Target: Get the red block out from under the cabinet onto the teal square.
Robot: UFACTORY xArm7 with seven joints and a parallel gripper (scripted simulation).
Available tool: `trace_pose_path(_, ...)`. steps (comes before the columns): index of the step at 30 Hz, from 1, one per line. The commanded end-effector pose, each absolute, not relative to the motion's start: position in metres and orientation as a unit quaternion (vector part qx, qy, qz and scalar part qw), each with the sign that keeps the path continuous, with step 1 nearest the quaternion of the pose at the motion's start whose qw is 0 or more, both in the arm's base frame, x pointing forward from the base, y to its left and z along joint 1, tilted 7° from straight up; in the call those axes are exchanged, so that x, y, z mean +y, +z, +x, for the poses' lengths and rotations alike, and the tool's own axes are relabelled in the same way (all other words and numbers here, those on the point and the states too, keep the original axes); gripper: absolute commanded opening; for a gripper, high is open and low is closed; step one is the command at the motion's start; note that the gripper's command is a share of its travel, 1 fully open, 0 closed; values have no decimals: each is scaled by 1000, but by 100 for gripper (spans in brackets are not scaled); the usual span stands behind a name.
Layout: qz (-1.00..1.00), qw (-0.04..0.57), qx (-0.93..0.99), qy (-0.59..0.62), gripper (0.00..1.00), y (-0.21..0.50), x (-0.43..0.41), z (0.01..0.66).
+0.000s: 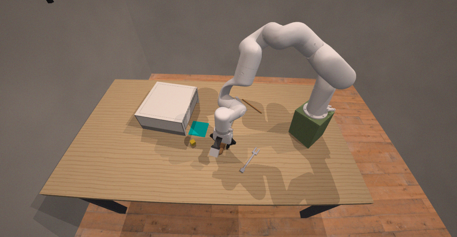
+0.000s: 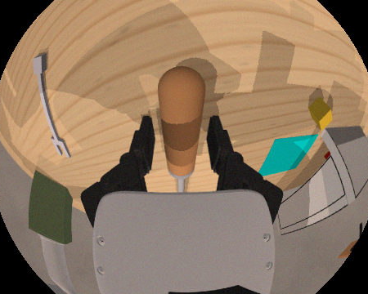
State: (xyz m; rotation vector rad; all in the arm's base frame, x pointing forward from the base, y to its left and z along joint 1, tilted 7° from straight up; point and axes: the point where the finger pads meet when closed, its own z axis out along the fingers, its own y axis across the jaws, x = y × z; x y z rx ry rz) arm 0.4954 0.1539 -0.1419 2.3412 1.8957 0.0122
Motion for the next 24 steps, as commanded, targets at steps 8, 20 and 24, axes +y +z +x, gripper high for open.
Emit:
trace_pose_path(8, 775, 65, 628, 6, 58, -144, 155, 497)
trace_pose_path(20, 775, 65, 628, 6, 58, -144, 155, 497)
trace_pose_path(24, 775, 65, 628, 6, 0, -144, 155, 497)
